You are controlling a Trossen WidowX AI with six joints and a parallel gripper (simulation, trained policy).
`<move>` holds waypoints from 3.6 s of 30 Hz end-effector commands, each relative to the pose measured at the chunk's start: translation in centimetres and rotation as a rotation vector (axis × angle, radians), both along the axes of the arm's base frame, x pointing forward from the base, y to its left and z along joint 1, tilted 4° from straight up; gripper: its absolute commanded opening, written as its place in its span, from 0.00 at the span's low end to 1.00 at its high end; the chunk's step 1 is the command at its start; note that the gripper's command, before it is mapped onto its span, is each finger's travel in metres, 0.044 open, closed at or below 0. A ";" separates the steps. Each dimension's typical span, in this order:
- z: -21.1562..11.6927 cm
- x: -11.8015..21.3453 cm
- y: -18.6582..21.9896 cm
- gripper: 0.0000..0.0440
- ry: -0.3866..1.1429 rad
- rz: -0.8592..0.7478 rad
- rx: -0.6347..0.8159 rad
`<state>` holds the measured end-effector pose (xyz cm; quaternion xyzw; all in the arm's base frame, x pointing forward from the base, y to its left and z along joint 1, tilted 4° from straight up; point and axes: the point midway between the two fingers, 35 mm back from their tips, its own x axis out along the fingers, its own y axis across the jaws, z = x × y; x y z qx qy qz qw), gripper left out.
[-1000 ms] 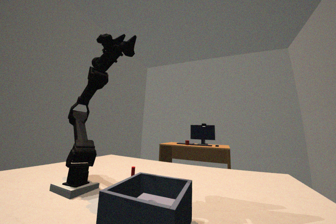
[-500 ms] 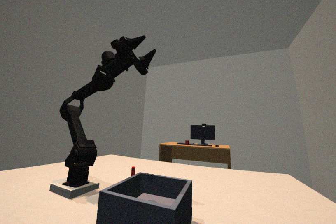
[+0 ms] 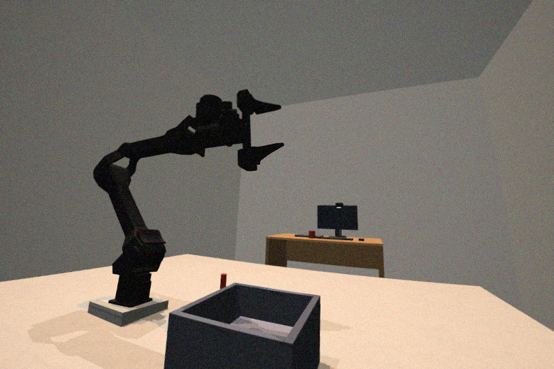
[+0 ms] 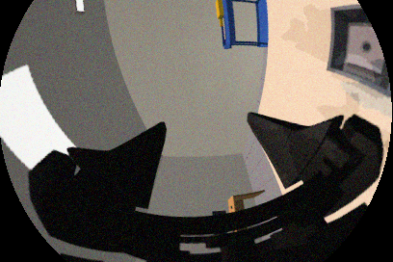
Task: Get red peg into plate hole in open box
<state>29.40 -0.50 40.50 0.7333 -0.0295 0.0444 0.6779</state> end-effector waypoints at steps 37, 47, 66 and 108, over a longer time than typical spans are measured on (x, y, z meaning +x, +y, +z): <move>-26.4 -8.2 8.7 1.00 1.264 0.285 -0.463; -30.4 -9.7 9.3 1.00 1.380 0.329 -0.551; -36.5 -10.7 10.0 0.57 1.426 0.373 -0.536; -26.3 -4.1 2.0 0.00 1.318 0.261 -0.774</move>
